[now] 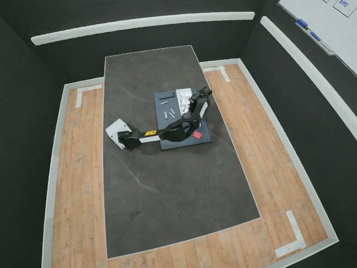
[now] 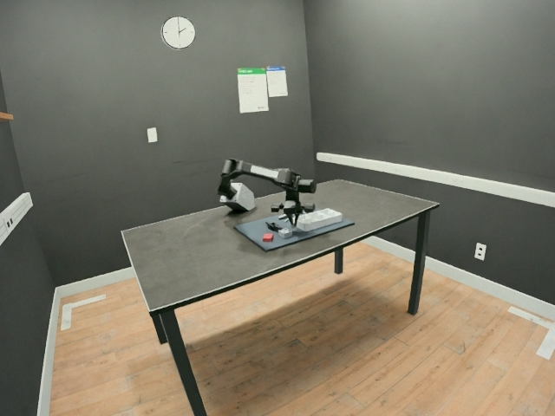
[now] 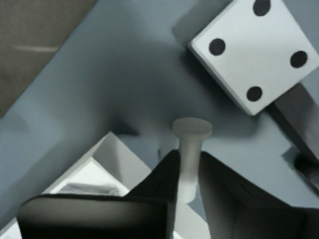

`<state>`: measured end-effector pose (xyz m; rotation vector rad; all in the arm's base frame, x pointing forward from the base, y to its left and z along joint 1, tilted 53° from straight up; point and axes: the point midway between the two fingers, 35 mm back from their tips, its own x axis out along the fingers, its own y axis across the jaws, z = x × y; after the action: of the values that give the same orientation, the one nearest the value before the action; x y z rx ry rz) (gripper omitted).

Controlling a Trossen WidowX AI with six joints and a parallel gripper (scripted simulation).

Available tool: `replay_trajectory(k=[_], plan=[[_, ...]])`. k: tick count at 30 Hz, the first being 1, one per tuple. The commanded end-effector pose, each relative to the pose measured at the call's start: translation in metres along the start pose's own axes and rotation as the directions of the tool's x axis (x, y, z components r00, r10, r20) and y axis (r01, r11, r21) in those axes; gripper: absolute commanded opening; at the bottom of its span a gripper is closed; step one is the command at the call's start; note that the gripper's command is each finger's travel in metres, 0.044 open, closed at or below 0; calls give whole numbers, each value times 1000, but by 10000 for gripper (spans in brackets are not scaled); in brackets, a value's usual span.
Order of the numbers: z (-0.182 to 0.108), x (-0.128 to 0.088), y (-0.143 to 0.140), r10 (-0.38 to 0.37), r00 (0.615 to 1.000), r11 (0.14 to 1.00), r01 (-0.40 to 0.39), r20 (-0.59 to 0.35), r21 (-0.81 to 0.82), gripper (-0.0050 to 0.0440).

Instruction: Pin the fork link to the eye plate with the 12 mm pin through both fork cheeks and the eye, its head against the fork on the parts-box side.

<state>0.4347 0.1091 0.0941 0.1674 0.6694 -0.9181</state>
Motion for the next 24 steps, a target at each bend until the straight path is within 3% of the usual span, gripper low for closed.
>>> replay_trajectory(k=[1, 24], plan=[[11, -19, 2, 34, 999, 999, -34, 11, 34, -50], [9, -30, 2, 29, 1000, 999, -30, 9, 27, -50]])
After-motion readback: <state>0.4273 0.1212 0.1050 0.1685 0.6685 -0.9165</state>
